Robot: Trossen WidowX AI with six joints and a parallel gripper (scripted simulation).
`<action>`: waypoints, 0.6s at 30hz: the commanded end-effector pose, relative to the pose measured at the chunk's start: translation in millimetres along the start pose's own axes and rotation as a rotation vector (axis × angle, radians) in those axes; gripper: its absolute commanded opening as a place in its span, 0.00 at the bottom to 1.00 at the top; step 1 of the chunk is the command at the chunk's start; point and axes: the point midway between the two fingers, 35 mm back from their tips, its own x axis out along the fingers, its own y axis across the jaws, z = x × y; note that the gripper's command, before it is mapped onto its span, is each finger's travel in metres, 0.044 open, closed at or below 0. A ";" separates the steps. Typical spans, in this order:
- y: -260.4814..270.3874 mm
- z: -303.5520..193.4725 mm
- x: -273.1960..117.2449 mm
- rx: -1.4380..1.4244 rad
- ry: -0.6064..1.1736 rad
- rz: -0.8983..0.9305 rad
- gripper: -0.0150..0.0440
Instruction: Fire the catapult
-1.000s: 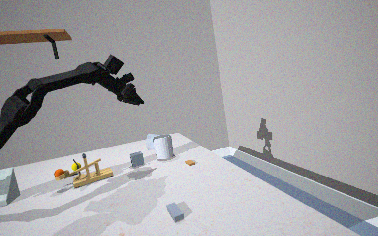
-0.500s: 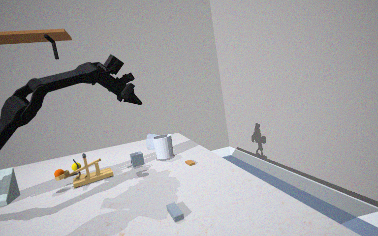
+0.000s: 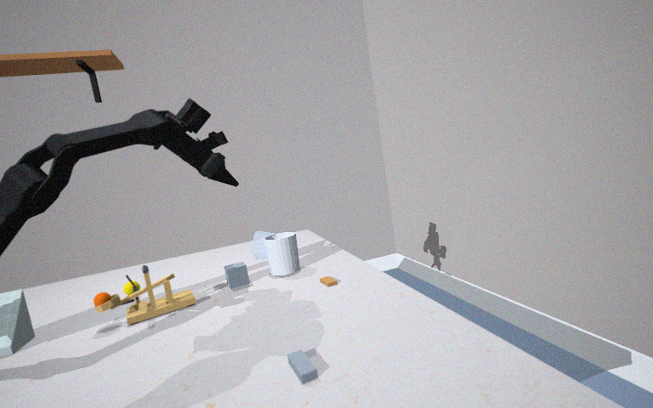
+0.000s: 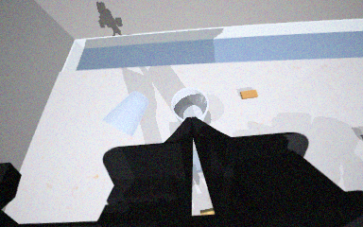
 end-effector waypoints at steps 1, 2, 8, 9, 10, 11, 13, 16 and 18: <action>28.5 -26.6 -7.9 0.044 0.052 0.012 0.25; 34.7 -35.1 -9.9 0.066 0.069 0.012 0.25; 66.2 -95.4 -26.2 0.191 0.176 -0.033 0.25; 69.8 -105.8 -29.3 0.210 0.191 -0.046 0.25; 73.0 -116.1 -32.5 0.228 0.205 -0.061 0.25; 75.6 -126.6 -35.9 0.244 0.217 -0.078 0.25; 79.4 -147.7 -43.0 0.276 0.238 -0.116 0.25; 81.5 -179.0 -54.2 0.324 0.256 -0.181 0.25; 80.5 -198.9 -61.8 0.354 0.259 -0.228 0.25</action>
